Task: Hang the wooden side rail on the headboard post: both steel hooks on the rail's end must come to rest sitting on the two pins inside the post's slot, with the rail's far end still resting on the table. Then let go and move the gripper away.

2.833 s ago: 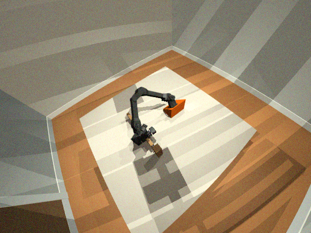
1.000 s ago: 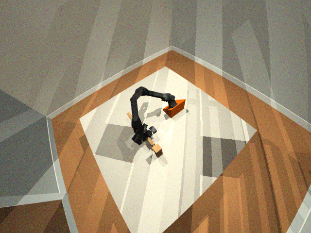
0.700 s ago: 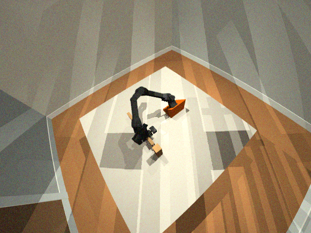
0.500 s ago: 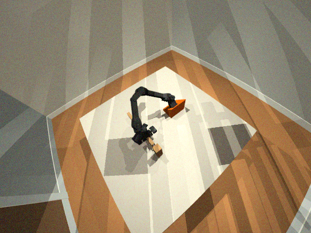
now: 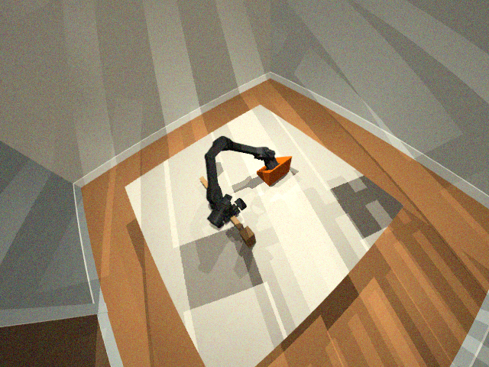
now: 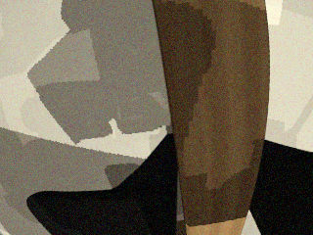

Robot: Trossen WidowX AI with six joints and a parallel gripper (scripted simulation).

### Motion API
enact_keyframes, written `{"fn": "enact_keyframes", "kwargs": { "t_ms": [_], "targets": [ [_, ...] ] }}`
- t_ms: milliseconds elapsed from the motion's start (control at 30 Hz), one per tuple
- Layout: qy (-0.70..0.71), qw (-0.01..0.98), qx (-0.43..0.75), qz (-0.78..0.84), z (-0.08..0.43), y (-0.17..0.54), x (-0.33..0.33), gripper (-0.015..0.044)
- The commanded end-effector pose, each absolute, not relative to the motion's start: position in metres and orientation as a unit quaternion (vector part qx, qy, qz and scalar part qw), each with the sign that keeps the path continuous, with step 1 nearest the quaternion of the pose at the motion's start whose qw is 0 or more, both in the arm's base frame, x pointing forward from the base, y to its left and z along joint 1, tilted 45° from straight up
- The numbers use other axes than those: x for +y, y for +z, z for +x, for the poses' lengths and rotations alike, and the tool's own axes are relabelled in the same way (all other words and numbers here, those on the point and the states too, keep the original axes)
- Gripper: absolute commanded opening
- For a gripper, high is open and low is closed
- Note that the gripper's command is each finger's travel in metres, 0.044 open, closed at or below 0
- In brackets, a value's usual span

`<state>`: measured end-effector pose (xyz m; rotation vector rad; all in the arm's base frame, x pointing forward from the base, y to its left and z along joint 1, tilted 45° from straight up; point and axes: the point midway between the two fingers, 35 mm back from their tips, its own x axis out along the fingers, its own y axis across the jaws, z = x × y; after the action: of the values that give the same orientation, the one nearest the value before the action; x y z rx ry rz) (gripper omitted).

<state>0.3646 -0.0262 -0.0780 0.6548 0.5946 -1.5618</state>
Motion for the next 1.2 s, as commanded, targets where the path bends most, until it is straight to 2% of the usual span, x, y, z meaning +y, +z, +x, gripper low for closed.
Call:
{"fn": "enact_keyframes", "kwargs": {
  "t_ms": [0, 1167],
  "targets": [
    [-0.675, 0.628, 0.256, 0.29, 0.3686, -0.0741, -0.0202, 0.0],
    [-0.675, 0.628, 0.256, 0.29, 0.3688, -0.07, -0.0161, 0.0]
  ]
}}
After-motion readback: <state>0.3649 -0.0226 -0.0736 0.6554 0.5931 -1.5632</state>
